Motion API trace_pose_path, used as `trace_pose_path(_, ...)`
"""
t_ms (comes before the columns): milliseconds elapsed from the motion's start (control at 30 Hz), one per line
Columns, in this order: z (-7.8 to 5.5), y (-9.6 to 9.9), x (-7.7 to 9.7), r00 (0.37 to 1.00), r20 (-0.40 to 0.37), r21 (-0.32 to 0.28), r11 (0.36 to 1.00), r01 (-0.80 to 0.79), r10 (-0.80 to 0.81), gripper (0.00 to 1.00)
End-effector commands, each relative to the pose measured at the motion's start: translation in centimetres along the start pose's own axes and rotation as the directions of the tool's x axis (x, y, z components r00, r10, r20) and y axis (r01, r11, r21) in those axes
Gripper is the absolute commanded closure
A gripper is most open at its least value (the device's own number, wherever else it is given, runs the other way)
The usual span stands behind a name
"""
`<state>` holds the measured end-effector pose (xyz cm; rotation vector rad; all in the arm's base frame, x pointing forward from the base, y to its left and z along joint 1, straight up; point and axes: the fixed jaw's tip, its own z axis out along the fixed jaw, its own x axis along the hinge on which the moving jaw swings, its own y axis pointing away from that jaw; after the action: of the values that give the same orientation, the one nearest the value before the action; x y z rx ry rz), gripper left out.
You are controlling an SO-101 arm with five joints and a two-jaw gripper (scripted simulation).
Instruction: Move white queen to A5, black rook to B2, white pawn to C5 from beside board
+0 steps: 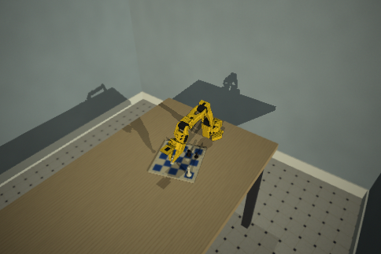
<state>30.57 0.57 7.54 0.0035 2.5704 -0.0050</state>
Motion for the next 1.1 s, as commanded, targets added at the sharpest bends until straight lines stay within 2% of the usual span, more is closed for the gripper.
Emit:
trace_pose_path(0, 0.4, -0.2, 0.5, 1.000, -0.015, 0.004, 1.000, -0.001, 0.001, 1.00)
trace_pose_path(267, 1.0, -0.2, 0.8, 1.000, -0.015, 0.004, 1.000, -0.001, 0.001, 1.00)
trace_pose_path(1067, 4.0, -0.2, 2.6, 1.000, -0.015, 0.003, 1.000, -0.001, 0.001, 1.00)
